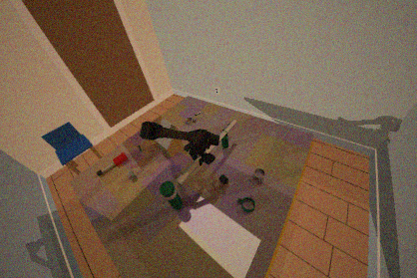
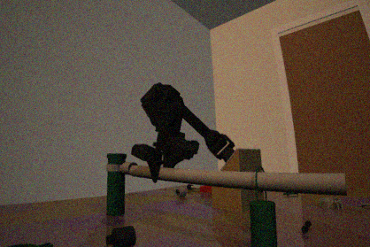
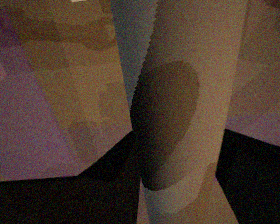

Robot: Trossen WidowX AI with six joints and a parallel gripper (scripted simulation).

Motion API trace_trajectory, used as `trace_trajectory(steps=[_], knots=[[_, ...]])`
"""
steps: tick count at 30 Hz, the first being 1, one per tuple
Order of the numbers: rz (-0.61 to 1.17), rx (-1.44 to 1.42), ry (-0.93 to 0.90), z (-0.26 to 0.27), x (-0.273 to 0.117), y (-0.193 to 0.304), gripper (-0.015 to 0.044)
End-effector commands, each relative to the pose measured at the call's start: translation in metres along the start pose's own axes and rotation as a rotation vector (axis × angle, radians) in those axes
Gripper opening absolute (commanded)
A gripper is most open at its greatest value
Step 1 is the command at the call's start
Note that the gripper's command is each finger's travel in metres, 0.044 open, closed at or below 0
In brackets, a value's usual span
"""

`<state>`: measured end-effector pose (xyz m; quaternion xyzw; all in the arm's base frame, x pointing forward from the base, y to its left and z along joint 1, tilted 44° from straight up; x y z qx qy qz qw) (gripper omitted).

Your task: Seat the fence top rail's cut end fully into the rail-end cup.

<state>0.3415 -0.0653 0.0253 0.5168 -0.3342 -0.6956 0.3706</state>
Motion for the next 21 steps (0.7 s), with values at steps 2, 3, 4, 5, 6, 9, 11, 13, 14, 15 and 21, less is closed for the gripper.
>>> trace_trajectory(steps=[2, 3, 4, 5, 6, 9, 11, 13, 14, 15, 21], knots=[[0.008, 0.0, 0.002, -0.0003, -0.0019, 0.0026, 0.0], [0.009, -0.001, 0.002, -0.0004, -0.002, 0.0027, 0.0], [0.009, -0.001, 0.002, -0.0004, -0.0021, 0.0029, 0.0], [0.009, -0.001, 0.002, -0.0004, -0.0022, 0.0031, 0.0], [0.01, -0.001, 0.002, -0.0004, -0.0023, 0.0033, 0.0], [0.011, -0.001, 0.002, -0.0004, -0.0026, 0.0039, 0.0], [0.012, -0.001, 0.002, -0.0004, -0.0027, 0.0043, 0.0], [0.012, -0.002, 0.002, -0.0004, -0.0028, 0.0047, 0.0], [0.012, -0.002, 0.002, -0.0004, -0.0029, 0.0049, 0.0], [0.012, -0.002, 0.002, -0.0004, -0.0029, 0.0051, 0.0], [0.013, -0.002, 0.002, -0.0003, -0.0032, 0.0065, 0.0]])
Point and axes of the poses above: the point midway between the two fingers, 35 mm back from their tips, its own x axis out along the fingers, its own z axis across the jaws, y = z × x, the point moved 3 cm from there along -x, back along the fingers, and after that the axes turned 11 degrees about -x, right-handed, at the moved point
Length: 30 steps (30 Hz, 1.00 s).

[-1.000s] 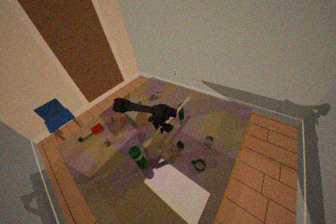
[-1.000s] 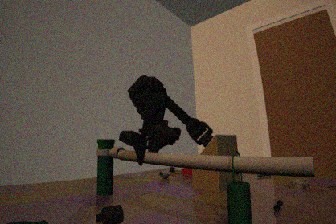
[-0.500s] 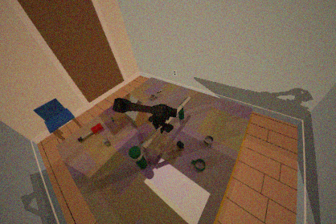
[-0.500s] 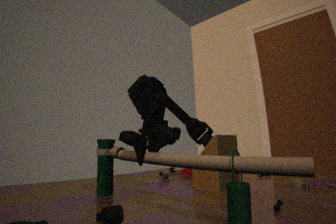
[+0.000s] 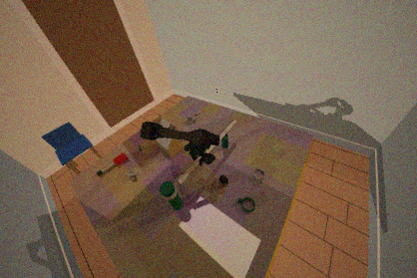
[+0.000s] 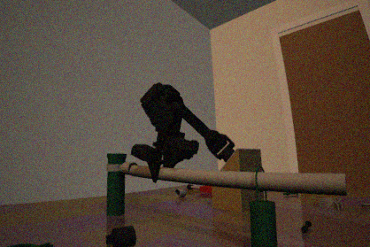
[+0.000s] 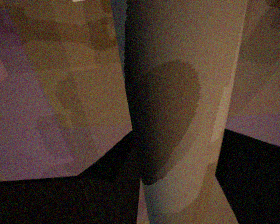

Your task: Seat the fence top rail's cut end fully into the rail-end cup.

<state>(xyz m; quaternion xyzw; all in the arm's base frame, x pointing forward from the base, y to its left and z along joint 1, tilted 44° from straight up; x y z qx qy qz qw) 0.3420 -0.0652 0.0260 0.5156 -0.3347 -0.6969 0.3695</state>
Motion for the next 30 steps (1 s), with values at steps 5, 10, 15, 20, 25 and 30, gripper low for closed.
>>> trace_trajectory(steps=[5, 10, 15, 20, 25, 30], knots=[[0.014, -0.002, 0.006, 0.0, -0.0028, 0.0069, 0.0], [0.014, -0.002, 0.006, 0.0001, -0.003, 0.008, 0.0], [0.014, -0.002, 0.006, 0.0001, -0.0031, 0.0091, 0.0], [0.014, -0.002, 0.006, 0.0001, -0.0035, 0.0101, 0.0], [0.0, -0.001, -0.001, -0.0001, -0.0011, 0.0032, 0.0], [-0.005, -0.001, -0.003, -0.0001, -0.0002, 0.0008, 0.0]])
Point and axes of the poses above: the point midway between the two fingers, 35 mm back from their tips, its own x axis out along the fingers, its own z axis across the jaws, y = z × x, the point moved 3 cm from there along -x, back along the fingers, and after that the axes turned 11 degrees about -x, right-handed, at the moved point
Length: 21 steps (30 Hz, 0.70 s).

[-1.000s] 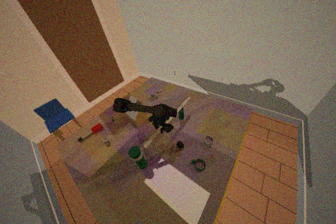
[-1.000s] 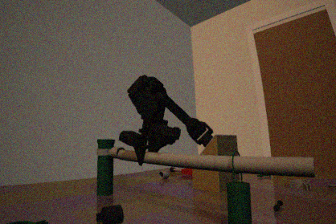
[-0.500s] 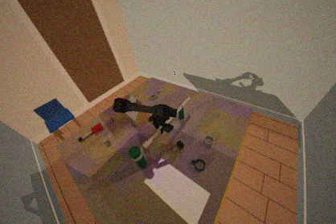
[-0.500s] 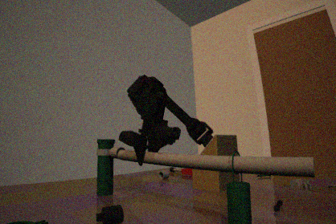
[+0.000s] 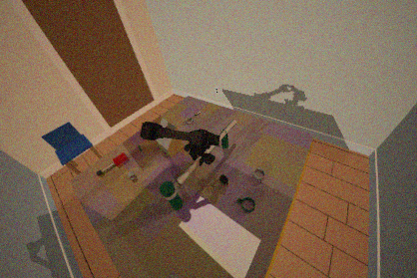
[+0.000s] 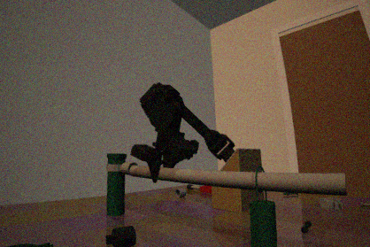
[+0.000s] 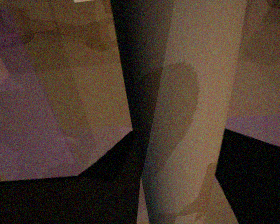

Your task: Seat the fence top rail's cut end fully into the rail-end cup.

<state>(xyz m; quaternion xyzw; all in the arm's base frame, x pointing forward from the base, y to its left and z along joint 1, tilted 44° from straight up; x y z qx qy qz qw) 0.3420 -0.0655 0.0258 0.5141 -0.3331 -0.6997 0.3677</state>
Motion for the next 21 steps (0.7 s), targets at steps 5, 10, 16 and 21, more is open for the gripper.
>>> trace_trajectory(steps=[5, 10, 16, 21], knots=[[0.001, 0.003, 0.002, 0.0001, -0.0005, 0.0016, 0.0], [0.001, 0.003, 0.002, 0.0003, -0.0006, 0.0042, 0.0], [0.001, 0.003, 0.002, 0.0006, -0.001, 0.0074, 0.0], [0.001, 0.003, 0.002, 0.0006, -0.0016, 0.01, 0.0]])
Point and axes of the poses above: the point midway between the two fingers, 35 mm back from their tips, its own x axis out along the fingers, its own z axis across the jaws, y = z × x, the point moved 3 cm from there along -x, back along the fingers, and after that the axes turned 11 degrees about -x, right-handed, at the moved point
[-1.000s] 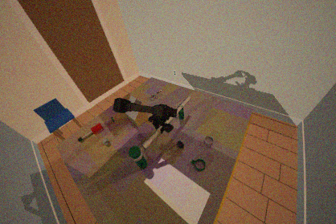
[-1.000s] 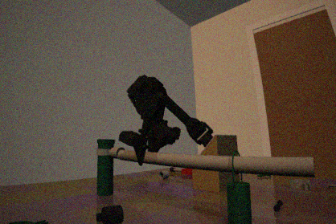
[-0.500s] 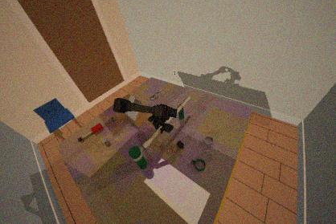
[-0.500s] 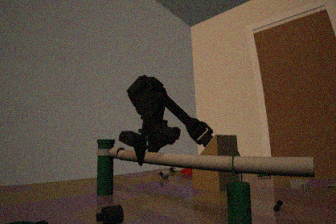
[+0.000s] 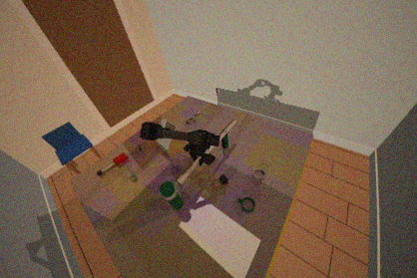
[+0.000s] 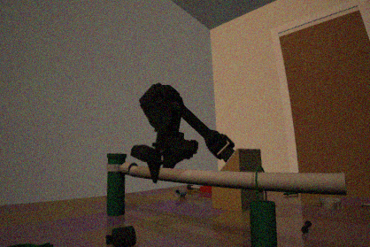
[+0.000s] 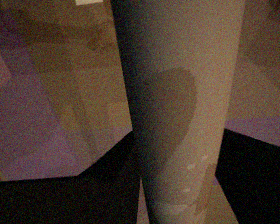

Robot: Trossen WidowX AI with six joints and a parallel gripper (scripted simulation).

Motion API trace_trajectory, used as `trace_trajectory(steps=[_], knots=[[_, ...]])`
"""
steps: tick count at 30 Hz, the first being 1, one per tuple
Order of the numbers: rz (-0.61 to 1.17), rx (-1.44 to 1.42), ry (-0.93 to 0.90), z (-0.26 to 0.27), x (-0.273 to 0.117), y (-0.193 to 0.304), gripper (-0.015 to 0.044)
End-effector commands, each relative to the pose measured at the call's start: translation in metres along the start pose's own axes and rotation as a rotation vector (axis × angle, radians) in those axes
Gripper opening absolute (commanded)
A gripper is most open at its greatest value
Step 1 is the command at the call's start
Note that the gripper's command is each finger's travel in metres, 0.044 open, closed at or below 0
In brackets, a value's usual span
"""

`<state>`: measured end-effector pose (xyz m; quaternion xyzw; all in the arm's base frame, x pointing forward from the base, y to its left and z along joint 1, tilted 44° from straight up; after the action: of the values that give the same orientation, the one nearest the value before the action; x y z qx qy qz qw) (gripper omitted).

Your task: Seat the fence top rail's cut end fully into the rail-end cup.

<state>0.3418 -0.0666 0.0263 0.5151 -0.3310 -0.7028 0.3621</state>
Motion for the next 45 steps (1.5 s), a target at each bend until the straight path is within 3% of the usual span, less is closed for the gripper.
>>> trace_trajectory(steps=[1, 45], knots=[[0.014, 0.001, 0.006, 0.0, -0.003, 0.01, 0.0], [-0.014, -0.001, -0.006, -0.003, -0.008, -0.004, 0.0]])
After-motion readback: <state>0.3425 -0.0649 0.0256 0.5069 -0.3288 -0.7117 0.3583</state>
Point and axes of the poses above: the point midway between the two fingers, 35 mm back from their tips, its own x axis out along the fingers, its own z axis across the jaws, y = z × x, the point moved 3 cm from there along -x, back along the fingers, and after that the axes turned 11 degrees about -x, right-handed, at the moved point
